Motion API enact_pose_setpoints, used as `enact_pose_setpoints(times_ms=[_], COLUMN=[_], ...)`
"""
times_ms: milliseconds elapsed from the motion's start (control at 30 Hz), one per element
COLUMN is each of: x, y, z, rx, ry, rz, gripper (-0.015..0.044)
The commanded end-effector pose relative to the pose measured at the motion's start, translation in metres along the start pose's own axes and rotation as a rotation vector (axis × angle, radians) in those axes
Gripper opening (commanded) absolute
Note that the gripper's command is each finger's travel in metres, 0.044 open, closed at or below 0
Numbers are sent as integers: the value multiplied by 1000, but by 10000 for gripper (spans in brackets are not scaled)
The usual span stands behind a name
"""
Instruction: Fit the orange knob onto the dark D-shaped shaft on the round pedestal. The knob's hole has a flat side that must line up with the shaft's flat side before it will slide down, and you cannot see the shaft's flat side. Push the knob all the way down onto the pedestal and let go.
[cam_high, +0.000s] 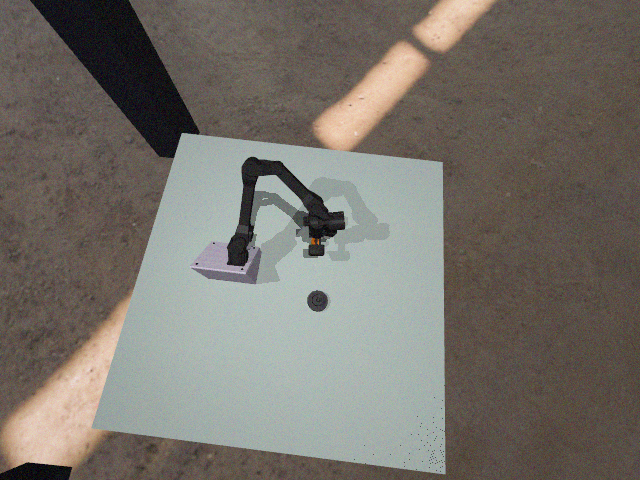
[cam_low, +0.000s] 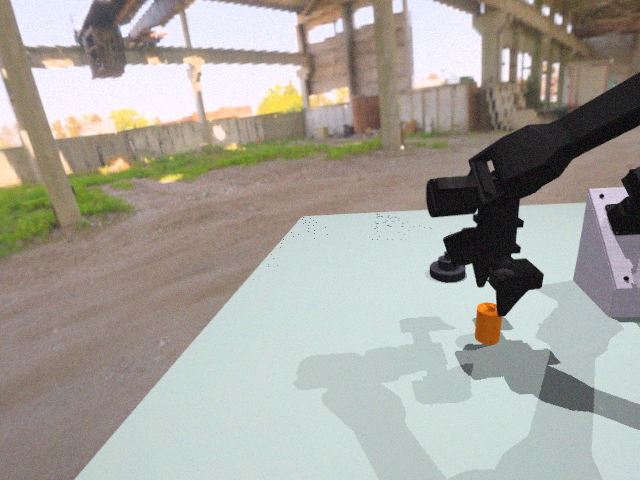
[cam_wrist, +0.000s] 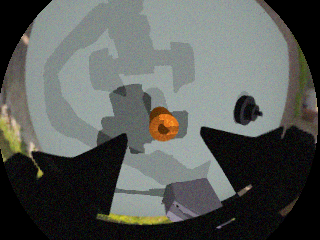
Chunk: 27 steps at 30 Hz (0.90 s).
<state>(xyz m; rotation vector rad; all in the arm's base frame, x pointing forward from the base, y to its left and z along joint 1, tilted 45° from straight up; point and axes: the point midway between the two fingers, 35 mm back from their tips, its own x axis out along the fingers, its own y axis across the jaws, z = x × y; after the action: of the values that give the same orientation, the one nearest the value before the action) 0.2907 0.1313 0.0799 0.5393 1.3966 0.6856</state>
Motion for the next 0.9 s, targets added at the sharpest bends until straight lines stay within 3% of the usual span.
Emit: enact_pose_setpoints(times_ms=[0, 867], x=[7, 48], y=[-2, -2], z=[-1, 0], rx=[10, 10], ry=[7, 7], rz=[-2, -3], gripper=[440, 440])
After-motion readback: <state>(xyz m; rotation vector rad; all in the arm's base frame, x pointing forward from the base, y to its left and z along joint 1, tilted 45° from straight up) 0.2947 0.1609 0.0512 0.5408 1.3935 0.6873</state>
